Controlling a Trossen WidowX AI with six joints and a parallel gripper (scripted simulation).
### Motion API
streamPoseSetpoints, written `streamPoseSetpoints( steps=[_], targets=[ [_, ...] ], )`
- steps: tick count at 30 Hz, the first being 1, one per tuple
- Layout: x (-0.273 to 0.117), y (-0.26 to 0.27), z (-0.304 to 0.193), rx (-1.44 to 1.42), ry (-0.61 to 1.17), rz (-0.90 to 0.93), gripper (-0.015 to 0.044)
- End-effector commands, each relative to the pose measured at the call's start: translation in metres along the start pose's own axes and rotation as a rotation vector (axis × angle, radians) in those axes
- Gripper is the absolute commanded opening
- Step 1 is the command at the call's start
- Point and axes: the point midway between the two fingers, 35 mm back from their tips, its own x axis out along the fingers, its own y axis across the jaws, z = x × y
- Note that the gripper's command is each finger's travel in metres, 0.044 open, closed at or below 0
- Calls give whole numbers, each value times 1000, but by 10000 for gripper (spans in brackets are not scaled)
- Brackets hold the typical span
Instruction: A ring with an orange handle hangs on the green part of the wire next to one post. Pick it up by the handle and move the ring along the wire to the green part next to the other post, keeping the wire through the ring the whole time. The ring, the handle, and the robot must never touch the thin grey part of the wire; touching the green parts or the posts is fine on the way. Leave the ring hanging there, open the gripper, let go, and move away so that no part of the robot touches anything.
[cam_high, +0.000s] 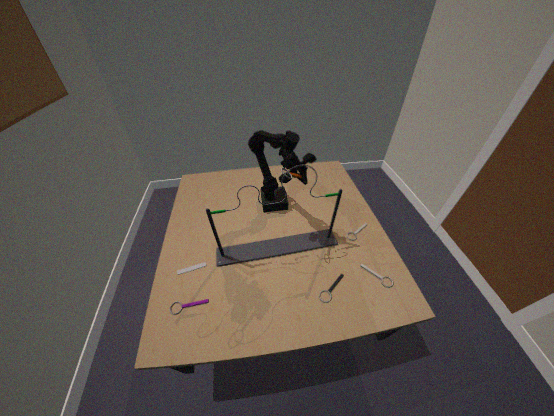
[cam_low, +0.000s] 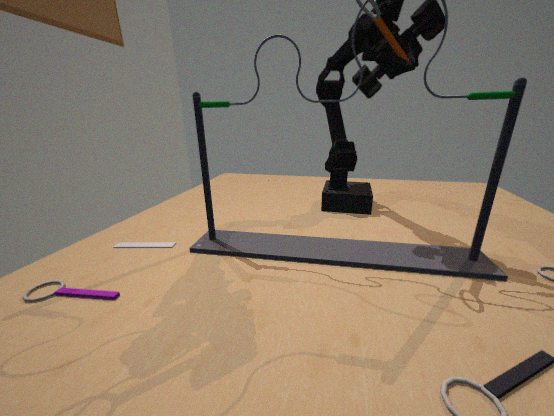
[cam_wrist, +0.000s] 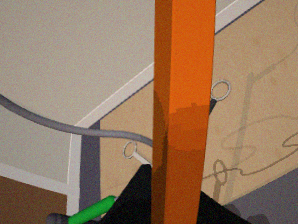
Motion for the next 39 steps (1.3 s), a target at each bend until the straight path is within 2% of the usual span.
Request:
streamPoseSetpoints(
  steps=[1,39],
  targets=[
    [-1,0,2,-51,-14,-22,-150],
    [-2,-22,9,-495,-72,-269,-150]
  ],
)
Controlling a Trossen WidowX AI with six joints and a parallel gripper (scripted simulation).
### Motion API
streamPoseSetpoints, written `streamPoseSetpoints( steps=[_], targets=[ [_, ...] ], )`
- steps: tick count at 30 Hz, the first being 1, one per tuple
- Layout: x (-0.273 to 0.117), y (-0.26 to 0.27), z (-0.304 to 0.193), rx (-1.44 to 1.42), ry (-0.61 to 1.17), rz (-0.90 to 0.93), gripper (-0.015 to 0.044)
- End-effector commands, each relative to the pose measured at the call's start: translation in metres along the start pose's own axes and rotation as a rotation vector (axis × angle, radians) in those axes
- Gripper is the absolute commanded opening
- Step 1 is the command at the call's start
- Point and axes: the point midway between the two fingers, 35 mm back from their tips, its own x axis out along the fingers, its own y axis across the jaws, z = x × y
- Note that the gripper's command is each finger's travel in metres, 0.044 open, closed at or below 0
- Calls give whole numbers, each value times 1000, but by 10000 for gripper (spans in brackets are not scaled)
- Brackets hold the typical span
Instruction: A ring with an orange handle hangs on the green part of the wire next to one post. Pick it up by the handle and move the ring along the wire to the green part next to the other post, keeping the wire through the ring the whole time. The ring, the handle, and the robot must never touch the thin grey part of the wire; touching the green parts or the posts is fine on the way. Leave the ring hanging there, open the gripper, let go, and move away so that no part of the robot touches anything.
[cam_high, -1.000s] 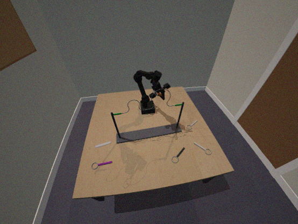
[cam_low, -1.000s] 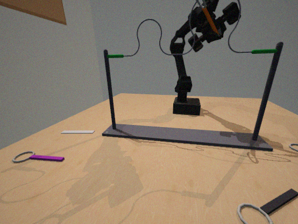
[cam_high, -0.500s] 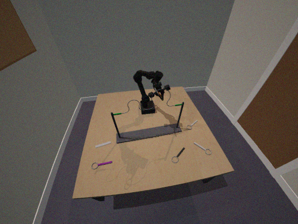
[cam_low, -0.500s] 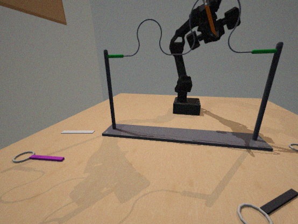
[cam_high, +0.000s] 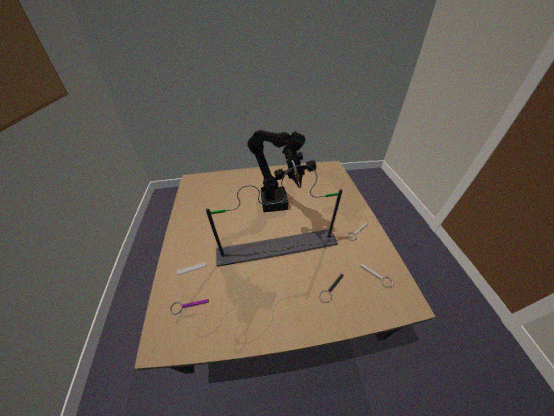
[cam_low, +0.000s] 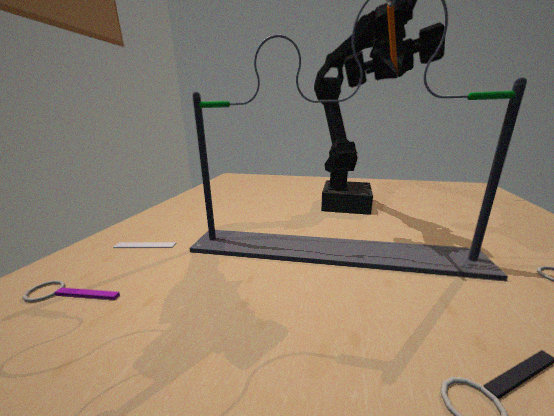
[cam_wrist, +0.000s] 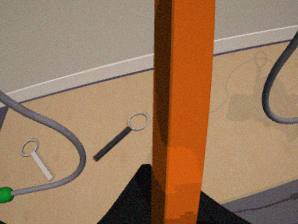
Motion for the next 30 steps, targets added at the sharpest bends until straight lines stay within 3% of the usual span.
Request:
streamPoseSetpoints(
  steps=[1,30],
  targets=[
    [-1,-2,2,-50,-12,-27,-150],
    [-1,-19,6,-390,-56,-214,-150]
  ],
)
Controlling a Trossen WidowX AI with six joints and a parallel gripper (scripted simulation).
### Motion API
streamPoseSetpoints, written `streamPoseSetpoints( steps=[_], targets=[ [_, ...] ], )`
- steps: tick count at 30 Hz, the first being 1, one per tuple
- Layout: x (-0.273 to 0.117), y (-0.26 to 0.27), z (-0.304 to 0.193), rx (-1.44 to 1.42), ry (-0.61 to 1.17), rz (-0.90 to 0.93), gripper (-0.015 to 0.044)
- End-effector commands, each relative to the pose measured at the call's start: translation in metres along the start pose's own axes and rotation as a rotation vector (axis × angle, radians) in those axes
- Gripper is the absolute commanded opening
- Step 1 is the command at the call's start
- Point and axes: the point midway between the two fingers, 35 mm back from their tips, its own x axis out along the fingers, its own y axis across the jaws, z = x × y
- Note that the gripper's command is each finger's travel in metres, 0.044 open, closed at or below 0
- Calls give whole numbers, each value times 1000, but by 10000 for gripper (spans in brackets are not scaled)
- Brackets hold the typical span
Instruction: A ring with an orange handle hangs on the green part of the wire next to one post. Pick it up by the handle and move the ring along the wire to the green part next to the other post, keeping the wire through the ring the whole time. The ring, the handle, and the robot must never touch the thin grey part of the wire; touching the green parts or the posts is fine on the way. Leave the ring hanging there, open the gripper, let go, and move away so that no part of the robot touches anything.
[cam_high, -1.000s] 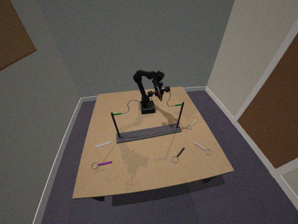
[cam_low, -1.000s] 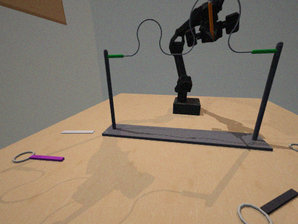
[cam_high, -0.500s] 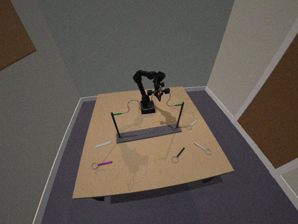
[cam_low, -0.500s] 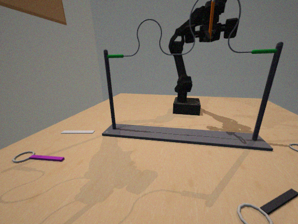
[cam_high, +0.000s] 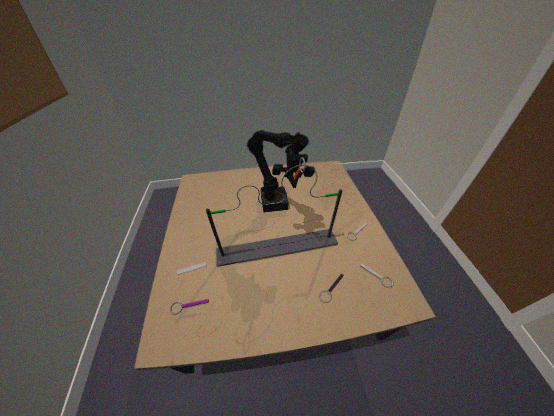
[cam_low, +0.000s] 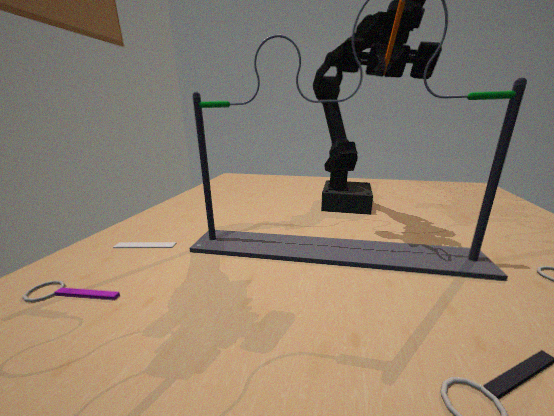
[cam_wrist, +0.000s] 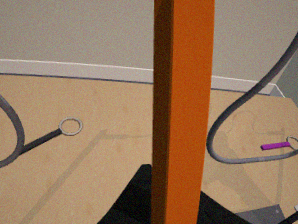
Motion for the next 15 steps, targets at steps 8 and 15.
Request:
streamPoseSetpoints(
  steps=[8,15],
  targets=[
    [1,-7,-1,-136,-15,-74,-150],
    [1,-11,0,-218,-26,-119,-150]
  ],
)
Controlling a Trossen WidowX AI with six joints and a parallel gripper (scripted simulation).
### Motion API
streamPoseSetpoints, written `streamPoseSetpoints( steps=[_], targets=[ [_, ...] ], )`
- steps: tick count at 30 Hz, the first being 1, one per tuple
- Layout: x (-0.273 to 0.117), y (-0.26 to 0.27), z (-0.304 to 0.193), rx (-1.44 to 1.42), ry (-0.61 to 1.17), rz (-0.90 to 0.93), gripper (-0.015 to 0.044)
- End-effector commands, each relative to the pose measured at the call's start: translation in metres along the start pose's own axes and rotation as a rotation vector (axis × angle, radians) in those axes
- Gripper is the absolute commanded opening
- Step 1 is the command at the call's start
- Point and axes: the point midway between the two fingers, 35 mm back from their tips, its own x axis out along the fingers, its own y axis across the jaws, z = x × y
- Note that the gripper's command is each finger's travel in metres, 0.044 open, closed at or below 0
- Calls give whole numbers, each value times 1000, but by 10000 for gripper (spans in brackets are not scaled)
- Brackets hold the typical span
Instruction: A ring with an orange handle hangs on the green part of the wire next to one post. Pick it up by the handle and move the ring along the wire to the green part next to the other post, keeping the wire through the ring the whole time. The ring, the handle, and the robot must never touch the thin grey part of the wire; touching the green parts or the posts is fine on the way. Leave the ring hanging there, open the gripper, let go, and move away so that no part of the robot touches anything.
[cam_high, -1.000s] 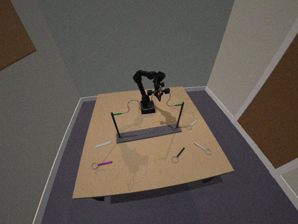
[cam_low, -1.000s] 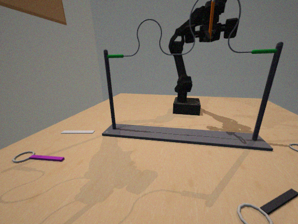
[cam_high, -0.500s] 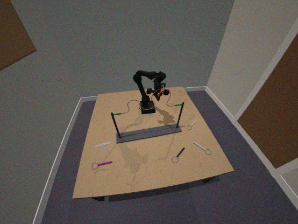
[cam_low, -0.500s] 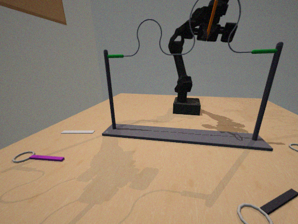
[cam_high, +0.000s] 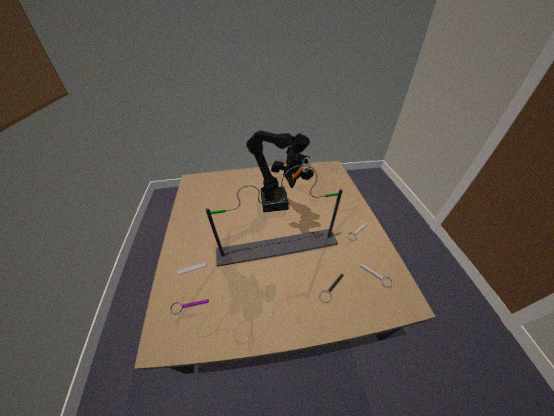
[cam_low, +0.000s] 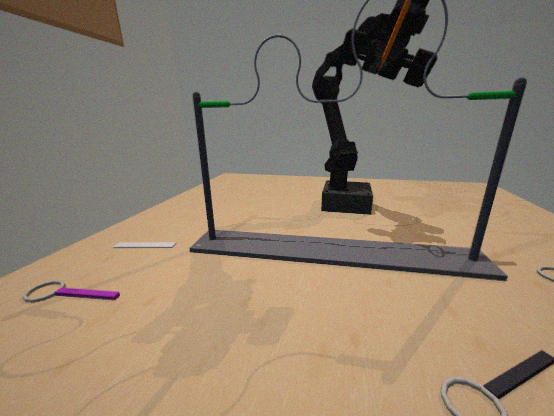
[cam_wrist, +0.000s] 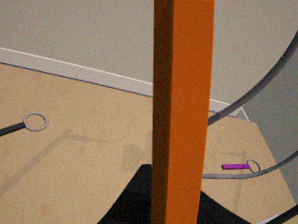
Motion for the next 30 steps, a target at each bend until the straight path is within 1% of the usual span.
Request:
streamPoseSetpoints(
  steps=[1,30],
  targets=[
    [1,-2,-2,-55,-2,-30,-150],
    [1,-19,2,-397,-47,-215,-150]
  ],
)
